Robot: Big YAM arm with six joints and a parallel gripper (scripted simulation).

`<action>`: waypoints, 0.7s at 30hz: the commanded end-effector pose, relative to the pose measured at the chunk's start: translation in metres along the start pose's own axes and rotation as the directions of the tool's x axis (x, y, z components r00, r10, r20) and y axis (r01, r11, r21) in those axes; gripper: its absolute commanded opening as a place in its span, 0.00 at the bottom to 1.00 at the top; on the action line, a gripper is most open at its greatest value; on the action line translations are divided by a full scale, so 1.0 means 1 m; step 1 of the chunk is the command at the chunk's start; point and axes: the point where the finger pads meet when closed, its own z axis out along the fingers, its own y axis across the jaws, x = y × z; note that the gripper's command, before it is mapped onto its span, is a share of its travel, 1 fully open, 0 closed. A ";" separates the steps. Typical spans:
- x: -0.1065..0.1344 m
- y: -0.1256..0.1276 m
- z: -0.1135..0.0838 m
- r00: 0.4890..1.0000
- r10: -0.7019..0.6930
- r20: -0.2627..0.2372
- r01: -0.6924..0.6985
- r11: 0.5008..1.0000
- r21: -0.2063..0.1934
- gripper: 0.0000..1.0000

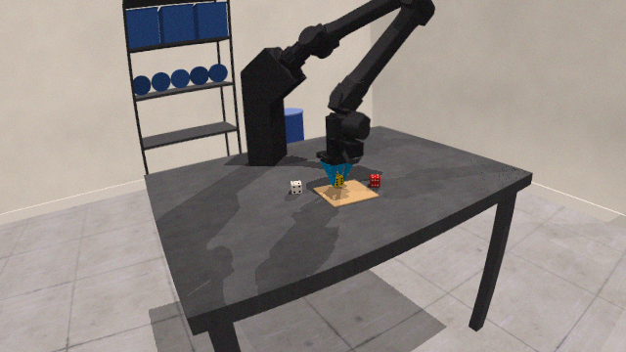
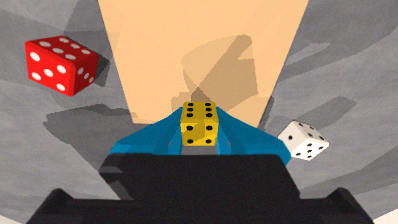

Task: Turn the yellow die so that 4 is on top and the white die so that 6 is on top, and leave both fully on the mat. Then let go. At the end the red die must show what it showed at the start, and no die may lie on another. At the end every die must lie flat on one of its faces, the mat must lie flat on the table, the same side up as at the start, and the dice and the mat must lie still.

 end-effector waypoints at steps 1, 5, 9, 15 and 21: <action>0.006 0.004 0.000 1.000 -0.006 0.000 0.006 1.000 -0.004 0.25; 0.006 0.004 0.000 1.000 -0.006 0.000 0.006 1.000 -0.004 0.25; 0.006 0.004 0.000 1.000 -0.006 0.000 0.006 1.000 -0.004 0.25; 0.004 0.003 0.000 1.000 -0.009 0.002 0.009 1.000 -0.003 0.25; -0.002 0.001 -0.001 1.000 -0.019 0.009 0.019 1.000 -0.002 0.25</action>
